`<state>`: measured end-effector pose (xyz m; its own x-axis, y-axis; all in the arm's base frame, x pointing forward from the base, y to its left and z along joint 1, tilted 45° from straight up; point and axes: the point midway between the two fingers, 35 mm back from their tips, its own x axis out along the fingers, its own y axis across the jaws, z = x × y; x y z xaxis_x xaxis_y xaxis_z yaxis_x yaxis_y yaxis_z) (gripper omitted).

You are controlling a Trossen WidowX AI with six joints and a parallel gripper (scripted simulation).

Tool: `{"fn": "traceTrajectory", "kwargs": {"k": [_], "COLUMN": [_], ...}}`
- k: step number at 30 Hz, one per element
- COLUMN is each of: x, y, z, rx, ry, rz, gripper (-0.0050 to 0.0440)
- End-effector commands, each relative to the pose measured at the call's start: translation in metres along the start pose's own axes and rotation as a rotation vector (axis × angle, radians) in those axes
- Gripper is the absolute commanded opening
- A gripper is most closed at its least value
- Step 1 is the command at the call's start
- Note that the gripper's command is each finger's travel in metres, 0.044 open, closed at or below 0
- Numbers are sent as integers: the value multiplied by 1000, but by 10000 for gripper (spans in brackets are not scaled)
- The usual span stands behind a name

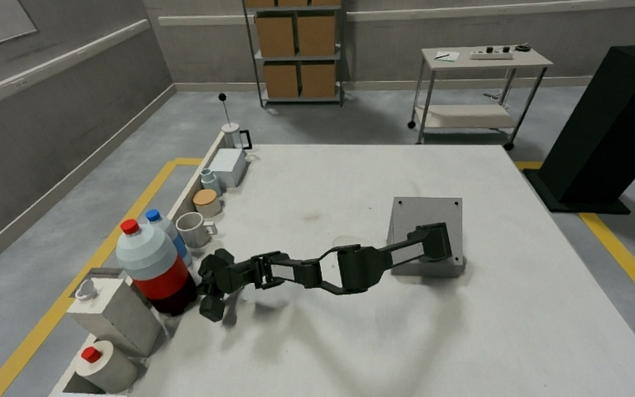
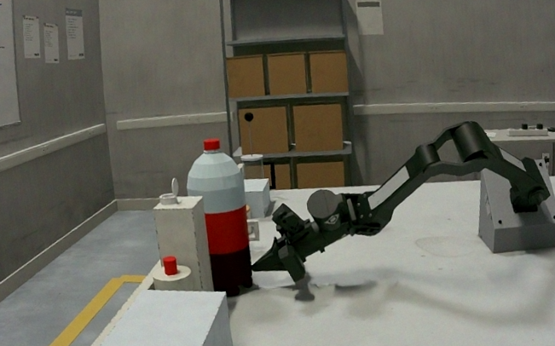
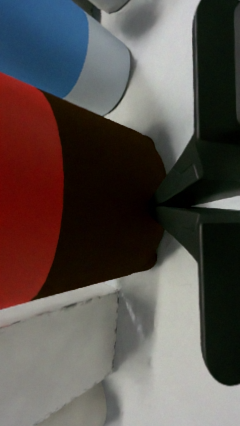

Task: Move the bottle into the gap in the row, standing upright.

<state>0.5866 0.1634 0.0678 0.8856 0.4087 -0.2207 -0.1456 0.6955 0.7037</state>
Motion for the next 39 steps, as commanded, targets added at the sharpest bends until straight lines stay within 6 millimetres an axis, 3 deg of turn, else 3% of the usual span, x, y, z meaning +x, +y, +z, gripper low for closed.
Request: {"fn": "traceTrajectory", "kwargs": {"k": [1,39], "x": [3,10], "y": [5,9], "z": [8,17], "rx": [-8,-10], "ry": [-13,-19], "rz": [14,19], "gripper": [-50,-50]}}
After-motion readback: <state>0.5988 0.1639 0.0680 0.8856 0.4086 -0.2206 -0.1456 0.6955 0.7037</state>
